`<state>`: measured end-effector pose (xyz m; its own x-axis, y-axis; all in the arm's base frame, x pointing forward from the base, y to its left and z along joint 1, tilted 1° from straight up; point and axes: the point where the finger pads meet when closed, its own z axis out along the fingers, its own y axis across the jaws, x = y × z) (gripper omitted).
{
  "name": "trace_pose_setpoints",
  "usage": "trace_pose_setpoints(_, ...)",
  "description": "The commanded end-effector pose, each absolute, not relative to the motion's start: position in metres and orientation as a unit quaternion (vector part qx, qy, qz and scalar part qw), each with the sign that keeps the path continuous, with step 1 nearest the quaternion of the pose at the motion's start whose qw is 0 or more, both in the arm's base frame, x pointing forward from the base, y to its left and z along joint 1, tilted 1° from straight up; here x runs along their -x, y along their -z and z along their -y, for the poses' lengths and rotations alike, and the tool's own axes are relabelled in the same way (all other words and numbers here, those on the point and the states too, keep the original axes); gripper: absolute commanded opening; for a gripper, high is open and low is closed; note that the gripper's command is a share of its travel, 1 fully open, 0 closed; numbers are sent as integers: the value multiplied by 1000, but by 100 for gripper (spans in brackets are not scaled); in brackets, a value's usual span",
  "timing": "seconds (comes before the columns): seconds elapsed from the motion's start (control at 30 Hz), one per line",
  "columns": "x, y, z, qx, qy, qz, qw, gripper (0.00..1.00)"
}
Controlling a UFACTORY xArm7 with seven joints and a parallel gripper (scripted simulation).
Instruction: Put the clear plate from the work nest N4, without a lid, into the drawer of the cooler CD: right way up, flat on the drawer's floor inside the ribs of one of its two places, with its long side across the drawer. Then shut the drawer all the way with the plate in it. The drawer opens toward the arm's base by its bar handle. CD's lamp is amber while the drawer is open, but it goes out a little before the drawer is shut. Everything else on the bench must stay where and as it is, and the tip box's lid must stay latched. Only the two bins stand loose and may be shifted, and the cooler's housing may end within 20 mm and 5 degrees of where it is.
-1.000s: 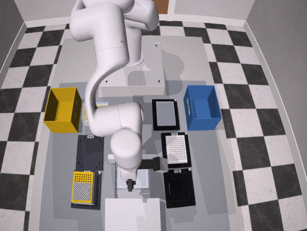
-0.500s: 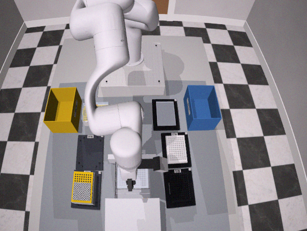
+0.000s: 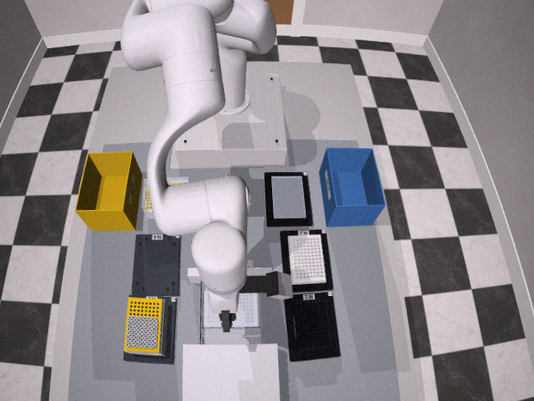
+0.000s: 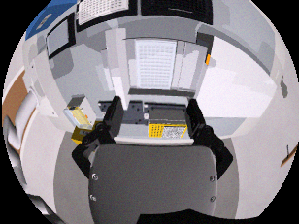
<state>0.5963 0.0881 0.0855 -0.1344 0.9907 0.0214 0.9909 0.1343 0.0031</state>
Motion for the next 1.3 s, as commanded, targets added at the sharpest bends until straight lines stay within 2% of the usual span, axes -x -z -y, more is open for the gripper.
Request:
trace_pose_setpoints(0.0,-598,-88,-88,658,10,753,5,100)
trace_pose_setpoints(0.5,-598,-88,-88,658,10,753,5,100)
trace_pose_setpoints(0.53,-593,-87,-88,658,10,753,5,0)
trace_pose_setpoints(1.27,-505,-73,-76,658,10,753,5,0)
